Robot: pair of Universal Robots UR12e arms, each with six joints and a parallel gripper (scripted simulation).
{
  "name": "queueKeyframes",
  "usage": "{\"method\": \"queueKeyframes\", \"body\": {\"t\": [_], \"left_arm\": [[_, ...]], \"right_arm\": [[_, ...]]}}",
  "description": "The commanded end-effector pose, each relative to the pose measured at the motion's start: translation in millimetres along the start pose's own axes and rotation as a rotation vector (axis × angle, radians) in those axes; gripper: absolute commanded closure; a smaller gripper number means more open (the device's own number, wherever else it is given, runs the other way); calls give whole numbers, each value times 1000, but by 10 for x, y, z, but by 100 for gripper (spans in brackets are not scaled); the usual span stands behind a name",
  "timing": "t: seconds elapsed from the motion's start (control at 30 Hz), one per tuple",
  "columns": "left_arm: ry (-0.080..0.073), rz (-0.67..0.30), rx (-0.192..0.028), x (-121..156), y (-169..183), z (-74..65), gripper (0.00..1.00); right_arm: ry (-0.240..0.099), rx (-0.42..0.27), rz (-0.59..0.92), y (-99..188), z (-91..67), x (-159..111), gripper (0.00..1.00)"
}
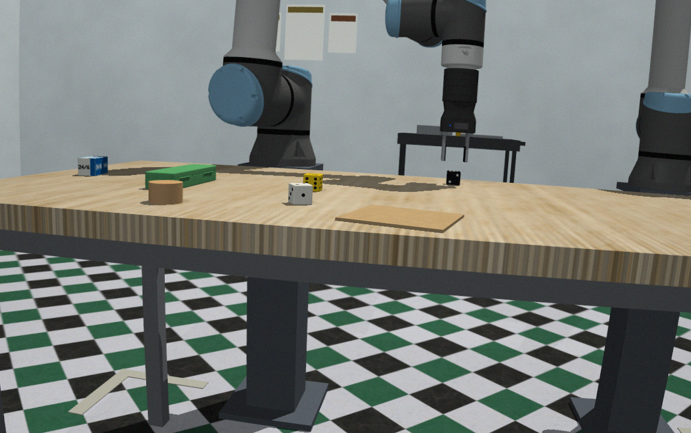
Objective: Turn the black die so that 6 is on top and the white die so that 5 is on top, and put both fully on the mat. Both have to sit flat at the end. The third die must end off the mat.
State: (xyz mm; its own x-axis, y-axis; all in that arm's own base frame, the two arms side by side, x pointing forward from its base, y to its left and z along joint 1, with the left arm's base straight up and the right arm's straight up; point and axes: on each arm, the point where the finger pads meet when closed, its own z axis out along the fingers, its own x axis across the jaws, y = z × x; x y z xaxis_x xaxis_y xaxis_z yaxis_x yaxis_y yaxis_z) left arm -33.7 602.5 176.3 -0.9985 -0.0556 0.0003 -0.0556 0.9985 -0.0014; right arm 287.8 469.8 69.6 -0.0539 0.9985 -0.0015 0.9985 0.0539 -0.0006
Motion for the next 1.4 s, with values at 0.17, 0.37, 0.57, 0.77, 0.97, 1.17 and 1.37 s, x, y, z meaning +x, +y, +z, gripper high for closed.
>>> {"method": "queueKeyframes", "body": {"t": [0.17, 0.37, 0.57, 0.77, 0.97, 1.17, 1.37], "left_arm": [[0, 0, -1, -1, 6, -7, 0], [0, 0, -1, -1, 6, -7, 0], [0, 0, -1, -1, 6, -7, 0], [0, 0, -1, -1, 6, -7, 0], [0, 0, -1, -1, 6, -7, 0], [0, 0, -1, -1, 6, -7, 0], [0, 0, -1, -1, 6, -7, 0]], "right_arm": [[2, -1, 0, 3, 98, 8, 13], [2, -1, 0, 3, 131, 8, 13], [2, -1, 0, 3, 140, 8, 13], [2, -1, 0, 3, 141, 8, 13], [2, -1, 0, 3, 141, 8, 13], [2, -1, 0, 3, 141, 8, 13], [2, -1, 0, 3, 141, 10, 13]]}}
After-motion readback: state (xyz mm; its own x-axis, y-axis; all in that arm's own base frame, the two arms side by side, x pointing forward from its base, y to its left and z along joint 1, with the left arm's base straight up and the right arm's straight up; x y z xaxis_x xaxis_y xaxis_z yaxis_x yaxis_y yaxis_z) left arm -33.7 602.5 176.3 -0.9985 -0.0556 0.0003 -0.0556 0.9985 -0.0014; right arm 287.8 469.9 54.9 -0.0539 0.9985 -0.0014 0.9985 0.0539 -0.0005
